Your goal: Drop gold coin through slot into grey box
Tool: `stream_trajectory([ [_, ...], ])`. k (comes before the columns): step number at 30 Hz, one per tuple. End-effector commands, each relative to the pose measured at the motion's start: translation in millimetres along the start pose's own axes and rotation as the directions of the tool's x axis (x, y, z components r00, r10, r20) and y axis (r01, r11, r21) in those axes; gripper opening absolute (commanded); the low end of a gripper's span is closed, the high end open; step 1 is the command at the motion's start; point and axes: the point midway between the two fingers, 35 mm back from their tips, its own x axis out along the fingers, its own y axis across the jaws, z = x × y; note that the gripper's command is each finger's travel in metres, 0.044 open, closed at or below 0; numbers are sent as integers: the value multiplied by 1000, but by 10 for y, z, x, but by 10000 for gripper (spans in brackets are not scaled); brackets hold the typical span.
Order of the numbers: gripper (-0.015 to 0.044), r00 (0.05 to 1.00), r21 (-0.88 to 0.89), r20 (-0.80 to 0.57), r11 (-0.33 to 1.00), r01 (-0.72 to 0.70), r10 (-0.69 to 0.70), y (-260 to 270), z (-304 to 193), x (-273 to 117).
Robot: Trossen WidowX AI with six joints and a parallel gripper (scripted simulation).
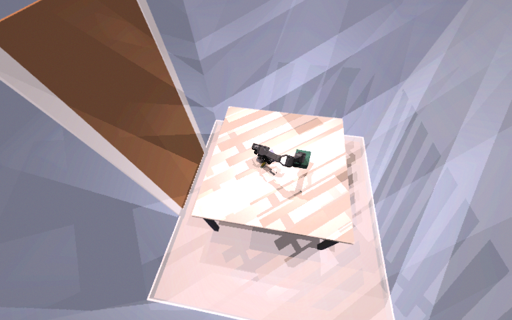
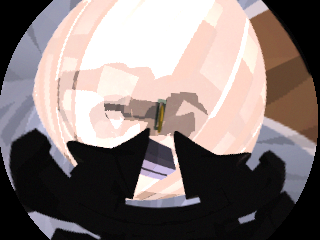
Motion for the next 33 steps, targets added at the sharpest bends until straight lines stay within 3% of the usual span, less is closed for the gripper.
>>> stream_trajectory([
  [1,161,1000,10,2,1000,-6,6,11,-12,107],
  [33,161,1000,10,3,1000,-6,6,-1,-10,580],
])
